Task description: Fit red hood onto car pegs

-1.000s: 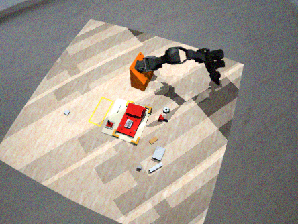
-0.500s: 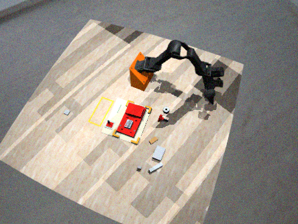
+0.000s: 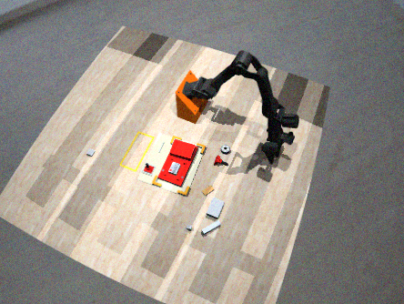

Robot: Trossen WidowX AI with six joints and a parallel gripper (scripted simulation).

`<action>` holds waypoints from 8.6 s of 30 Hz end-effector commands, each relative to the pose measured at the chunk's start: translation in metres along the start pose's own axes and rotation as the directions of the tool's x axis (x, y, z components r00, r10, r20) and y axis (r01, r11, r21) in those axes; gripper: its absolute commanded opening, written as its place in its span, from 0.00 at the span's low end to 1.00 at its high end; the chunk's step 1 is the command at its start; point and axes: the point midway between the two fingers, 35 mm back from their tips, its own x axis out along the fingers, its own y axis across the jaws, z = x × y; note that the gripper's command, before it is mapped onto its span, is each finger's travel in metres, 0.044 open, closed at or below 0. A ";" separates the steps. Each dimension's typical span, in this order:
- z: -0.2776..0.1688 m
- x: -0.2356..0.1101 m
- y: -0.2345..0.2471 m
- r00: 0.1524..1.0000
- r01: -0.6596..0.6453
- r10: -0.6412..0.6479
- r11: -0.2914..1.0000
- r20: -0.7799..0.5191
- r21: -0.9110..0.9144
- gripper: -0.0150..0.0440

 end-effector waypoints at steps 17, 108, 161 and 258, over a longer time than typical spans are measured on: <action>-0.068 0.054 -0.126 0.947 0.228 -0.192 0.966 -0.258 0.118 1.00; -0.336 -0.095 -0.218 0.710 0.636 0.560 -0.771 -0.426 0.046 1.00; -0.348 -0.073 -0.199 0.712 0.636 0.562 -0.771 -0.422 0.046 1.00; -0.329 -0.105 -0.226 0.710 0.637 0.559 -0.769 -0.428 0.052 0.25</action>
